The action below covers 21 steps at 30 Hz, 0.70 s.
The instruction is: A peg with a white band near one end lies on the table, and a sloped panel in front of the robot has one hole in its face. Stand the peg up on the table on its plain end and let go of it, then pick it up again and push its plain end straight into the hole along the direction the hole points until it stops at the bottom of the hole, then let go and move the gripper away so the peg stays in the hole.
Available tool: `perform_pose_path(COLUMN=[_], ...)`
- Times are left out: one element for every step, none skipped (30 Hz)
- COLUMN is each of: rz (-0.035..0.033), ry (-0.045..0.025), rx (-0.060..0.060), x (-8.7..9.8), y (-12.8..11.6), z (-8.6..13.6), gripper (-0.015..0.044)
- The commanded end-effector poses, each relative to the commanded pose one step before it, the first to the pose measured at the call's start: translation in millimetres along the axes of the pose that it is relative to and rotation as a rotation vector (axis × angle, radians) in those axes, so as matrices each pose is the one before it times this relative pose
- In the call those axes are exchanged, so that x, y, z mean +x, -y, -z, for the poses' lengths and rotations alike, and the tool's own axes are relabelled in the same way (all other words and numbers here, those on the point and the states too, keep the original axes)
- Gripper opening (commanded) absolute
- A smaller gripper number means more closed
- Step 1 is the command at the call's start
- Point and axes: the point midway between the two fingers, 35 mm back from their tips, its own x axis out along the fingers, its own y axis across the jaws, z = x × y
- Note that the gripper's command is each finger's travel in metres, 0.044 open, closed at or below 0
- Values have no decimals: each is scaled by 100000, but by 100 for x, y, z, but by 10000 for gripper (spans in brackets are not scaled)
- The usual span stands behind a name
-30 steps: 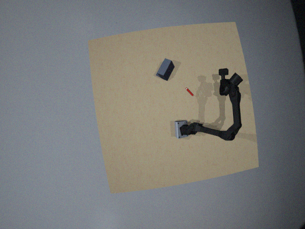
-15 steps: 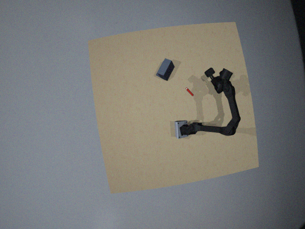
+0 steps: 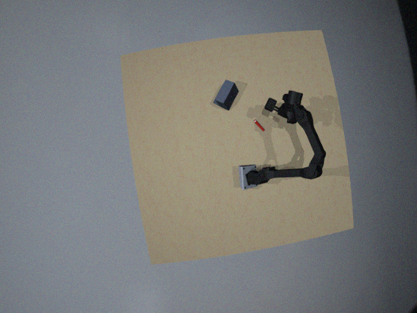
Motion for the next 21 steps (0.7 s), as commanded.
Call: perform_pose_path(rz=[952,88,80,73,66,58,52,45,38,32,26,20,13,8,2,-4,-10,-16,-21,-27,-33], ry=[-4668,-898,-894,-891,-888,-884,-881,-879,-876,-873,-871,-868,-866,-865,-863,-861,-860,-859,-858,-857,-856], rx=[-15102,-3333,-3336,-3339,-3343,-3346,-3349,-3351,-3354,-3357,-3359,-3361,-3363,-3365,-3367,-3369,-3370,-3372,-3373,-3374,-3376], x=[647,98,97,95,94,93,91,90,88,87,86,84,83,81,80,79,77,76,74,73,72], y=[-1314,-299,-302,-304,-306,-308,-310,-311,-312,-313,-314,-314,-315,-315,-314,-314,-313,-313,-311,-310,-309], z=[1195,203,195,186,178,169,161,152,144,135,127,119,111,102,94,86,78,70,63,55,47], gripper=[440,440,440,440,440,440,440,440,440,440,440,440,440,440,440,440,440,440,440,440,440])
